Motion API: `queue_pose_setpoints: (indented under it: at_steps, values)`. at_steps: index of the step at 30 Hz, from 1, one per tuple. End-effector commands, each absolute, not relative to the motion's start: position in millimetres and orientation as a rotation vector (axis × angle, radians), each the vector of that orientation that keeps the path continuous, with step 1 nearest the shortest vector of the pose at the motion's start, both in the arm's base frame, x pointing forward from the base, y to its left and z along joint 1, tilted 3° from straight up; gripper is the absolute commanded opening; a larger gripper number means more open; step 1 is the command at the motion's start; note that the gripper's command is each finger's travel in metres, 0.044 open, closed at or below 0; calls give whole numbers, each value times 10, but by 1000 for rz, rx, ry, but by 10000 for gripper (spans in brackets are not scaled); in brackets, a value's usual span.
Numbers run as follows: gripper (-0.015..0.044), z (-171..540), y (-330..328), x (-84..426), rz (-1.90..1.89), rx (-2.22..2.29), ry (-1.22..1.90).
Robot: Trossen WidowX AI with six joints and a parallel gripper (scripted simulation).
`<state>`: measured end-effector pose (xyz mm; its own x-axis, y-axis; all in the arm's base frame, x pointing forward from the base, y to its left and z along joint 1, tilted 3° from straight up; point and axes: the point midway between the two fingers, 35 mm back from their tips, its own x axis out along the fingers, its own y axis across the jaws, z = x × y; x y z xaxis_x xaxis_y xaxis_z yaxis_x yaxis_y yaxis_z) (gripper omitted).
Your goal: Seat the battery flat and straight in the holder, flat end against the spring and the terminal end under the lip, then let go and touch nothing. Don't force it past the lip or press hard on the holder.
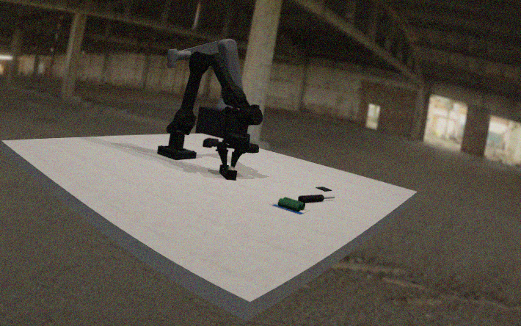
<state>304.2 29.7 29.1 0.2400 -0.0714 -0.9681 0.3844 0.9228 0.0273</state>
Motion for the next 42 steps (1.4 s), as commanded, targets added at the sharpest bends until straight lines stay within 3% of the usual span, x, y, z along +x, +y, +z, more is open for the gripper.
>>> queue_pose_setpoints:
  at_steps: [1, 42]
  values:
    - [67, 244, 304, 3016, -312, 281, 1342]
    - [67, 235, 269, 3084, -286, 336, 1578]
